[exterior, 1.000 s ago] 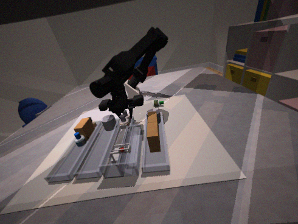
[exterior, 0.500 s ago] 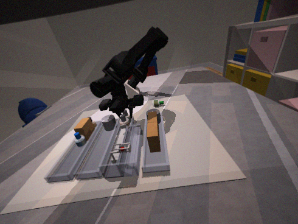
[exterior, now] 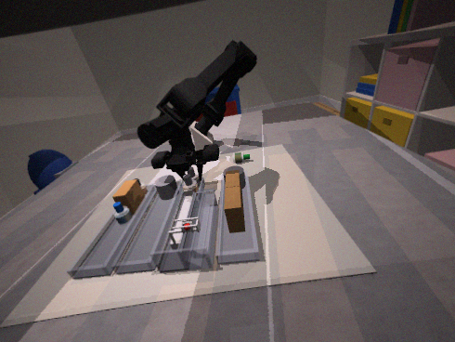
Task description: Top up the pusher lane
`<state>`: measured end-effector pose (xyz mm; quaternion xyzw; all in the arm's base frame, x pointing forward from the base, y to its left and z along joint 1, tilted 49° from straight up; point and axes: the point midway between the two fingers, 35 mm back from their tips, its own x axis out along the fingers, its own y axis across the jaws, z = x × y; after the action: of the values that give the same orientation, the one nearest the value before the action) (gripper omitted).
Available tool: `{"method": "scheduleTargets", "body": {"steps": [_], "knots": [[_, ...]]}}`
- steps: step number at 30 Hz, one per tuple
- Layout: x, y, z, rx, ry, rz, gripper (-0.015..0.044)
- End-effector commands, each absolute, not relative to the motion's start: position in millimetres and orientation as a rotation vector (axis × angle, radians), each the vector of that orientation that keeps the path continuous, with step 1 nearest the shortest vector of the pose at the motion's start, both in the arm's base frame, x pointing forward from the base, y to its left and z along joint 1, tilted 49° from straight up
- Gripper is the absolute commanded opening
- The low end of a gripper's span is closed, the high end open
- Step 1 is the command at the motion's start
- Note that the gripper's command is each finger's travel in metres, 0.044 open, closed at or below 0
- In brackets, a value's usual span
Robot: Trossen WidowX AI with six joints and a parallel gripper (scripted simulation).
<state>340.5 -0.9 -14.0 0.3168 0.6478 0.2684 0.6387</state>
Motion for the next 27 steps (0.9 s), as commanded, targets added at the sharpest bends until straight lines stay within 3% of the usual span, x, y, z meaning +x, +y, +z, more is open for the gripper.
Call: {"method": "scheduleTargets", "body": {"steps": [1,6,18,27], "knots": [[340,-1,-14,0.719,1.472,0.619,0.0],[340,-1,-14,0.719,1.472,0.619,0.0],[340,-1,-14,0.719,1.472,0.619,0.0301],[340,-16,-1,0.718,1.472,0.618,0.0301]]}}
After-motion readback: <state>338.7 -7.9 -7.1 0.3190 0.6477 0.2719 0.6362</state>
